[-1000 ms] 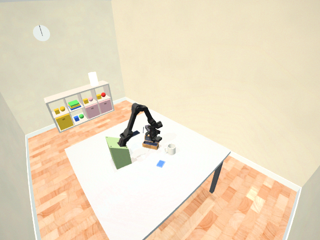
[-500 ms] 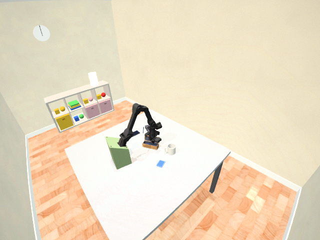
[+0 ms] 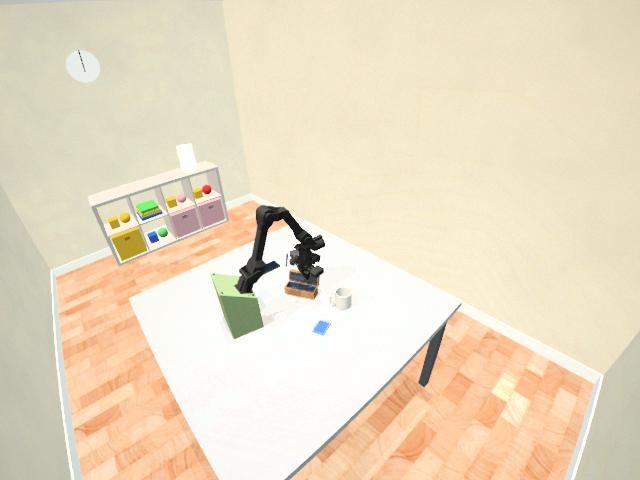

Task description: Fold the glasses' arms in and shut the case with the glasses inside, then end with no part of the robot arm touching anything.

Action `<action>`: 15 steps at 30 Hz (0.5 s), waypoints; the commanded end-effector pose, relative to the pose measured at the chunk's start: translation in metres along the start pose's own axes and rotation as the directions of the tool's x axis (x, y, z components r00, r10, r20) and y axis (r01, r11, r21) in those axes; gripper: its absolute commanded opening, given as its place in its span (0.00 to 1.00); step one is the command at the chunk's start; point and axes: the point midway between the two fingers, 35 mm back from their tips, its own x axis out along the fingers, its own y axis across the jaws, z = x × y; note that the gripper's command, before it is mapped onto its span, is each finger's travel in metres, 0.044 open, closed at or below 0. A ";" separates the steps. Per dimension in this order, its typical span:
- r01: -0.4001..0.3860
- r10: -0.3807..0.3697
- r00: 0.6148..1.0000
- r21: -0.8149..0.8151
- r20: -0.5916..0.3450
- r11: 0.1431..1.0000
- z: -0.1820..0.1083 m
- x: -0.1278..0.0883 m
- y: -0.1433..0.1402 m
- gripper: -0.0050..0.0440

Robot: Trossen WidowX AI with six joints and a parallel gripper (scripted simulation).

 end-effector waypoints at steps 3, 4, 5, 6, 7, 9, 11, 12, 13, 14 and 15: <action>-0.002 0.002 1.000 0.004 -0.004 1.000 -0.002 -0.008 0.001 0.10; -0.002 0.002 1.000 0.019 -0.004 1.000 -0.002 -0.012 0.003 0.10; -0.002 0.002 1.000 0.045 -0.004 0.999 -0.003 -0.020 0.006 0.10; -0.002 0.002 1.000 0.071 -0.004 0.997 -0.005 -0.027 0.009 0.10; -0.002 0.002 1.000 0.086 -0.004 0.996 -0.006 -0.031 0.010 0.10; -0.002 0.002 1.000 0.091 -0.004 0.996 -0.006 -0.033 0.011 0.10; -0.002 0.002 1.000 0.091 -0.004 0.996 -0.006 -0.033 0.011 0.10; -0.002 0.002 1.000 0.091 -0.004 0.996 -0.006 -0.031 0.011 0.10; -0.002 0.002 1.000 0.091 -0.004 0.996 -0.005 -0.024 0.011 0.10; -0.002 0.002 1.000 0.091 -0.004 0.996 -0.005 -0.014 0.011 0.10; -0.002 0.002 1.000 0.091 -0.004 0.996 -0.005 -0.001 0.011 0.10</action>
